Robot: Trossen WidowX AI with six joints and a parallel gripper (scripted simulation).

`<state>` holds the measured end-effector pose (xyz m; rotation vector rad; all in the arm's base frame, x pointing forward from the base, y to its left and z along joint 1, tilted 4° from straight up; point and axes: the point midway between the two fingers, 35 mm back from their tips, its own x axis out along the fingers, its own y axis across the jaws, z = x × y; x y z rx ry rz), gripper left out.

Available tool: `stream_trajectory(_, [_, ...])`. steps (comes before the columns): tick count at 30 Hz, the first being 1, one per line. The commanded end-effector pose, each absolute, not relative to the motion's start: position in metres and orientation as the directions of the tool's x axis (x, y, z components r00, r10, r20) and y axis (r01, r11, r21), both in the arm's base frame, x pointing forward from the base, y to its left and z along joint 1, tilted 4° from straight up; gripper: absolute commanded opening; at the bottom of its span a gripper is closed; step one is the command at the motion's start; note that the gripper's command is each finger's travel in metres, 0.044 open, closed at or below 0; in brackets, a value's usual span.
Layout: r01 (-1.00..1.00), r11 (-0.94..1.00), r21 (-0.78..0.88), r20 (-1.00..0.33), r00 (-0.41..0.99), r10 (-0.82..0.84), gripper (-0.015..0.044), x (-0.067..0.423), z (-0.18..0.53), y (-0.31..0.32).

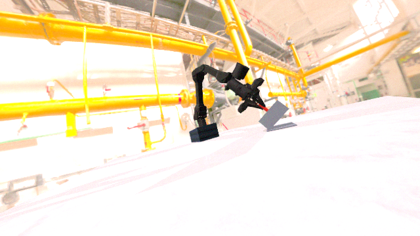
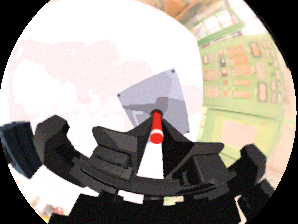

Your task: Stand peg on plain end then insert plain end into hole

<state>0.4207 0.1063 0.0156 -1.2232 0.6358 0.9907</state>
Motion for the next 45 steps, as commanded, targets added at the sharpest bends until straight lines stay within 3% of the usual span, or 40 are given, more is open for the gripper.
stream_trajectory(1, [-0.881, 0.036, -0.471, -0.844, 0.462, 0.271, 0.0, 0.423, 0.014, 0.106])
stream_trajectory(17, [-0.883, 0.032, -0.468, -0.845, 0.458, 0.275, 0.0, 0.422, 0.013, 0.107])
stream_trajectory(34, [-0.883, 0.032, -0.468, -0.845, 0.458, 0.274, 0.044, 0.421, 0.016, 0.106])
stream_trajectory(45, [-0.883, 0.033, -0.469, -0.845, 0.459, 0.273, 0.044, 0.415, 0.03, 0.102])
